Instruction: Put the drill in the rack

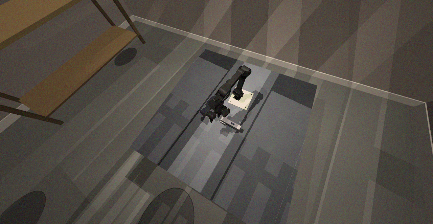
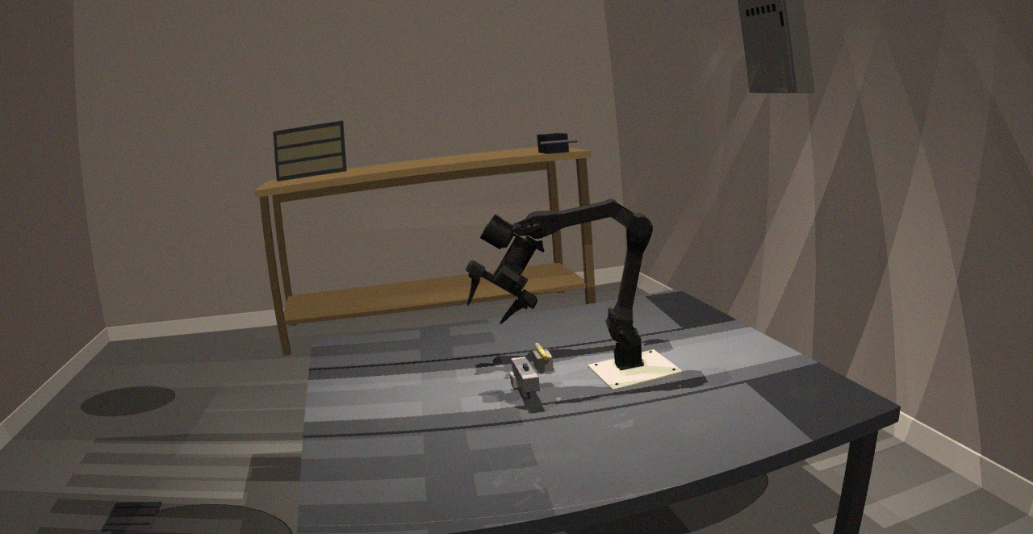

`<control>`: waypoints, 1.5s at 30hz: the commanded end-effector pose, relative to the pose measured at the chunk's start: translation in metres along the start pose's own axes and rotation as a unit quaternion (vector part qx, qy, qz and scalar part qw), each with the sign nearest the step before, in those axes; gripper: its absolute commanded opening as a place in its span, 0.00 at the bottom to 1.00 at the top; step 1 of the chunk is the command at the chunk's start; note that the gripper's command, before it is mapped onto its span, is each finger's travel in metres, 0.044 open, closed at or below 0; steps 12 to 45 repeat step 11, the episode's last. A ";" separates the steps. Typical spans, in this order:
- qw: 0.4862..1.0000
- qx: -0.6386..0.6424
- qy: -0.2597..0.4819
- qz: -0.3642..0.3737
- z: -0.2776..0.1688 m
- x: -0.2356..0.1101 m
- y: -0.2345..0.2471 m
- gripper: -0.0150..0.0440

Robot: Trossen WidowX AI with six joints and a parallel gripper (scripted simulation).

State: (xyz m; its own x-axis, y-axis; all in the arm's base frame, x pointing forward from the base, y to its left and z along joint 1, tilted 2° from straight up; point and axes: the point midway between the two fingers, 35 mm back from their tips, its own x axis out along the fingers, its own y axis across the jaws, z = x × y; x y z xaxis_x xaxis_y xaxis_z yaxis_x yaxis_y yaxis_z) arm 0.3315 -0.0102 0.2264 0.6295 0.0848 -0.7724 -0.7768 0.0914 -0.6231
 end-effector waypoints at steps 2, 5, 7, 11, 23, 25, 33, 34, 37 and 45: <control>0.993 0.033 -0.091 -0.070 0.065 -0.027 -0.028 1.00; 0.980 0.055 -0.161 -0.101 0.108 -0.051 -0.040 1.00; 0.968 0.070 -0.211 -0.114 0.136 -0.070 -0.044 1.00; 0.935 0.100 -0.316 -0.125 0.187 -0.114 -0.046 1.00; 0.935 0.100 -0.316 -0.125 0.187 -0.114 -0.046 1.00; 0.935 0.100 -0.316 -0.125 0.187 -0.114 -0.046 1.00; 0.935 0.100 -0.316 -0.125 0.187 -0.114 -0.046 1.00; 0.935 0.100 -0.316 -0.125 0.187 -0.114 -0.046 1.00; 0.935 0.100 -0.316 -0.125 0.187 -0.114 -0.046 1.00; 0.935 0.100 -0.316 -0.125 0.187 -0.114 -0.046 1.00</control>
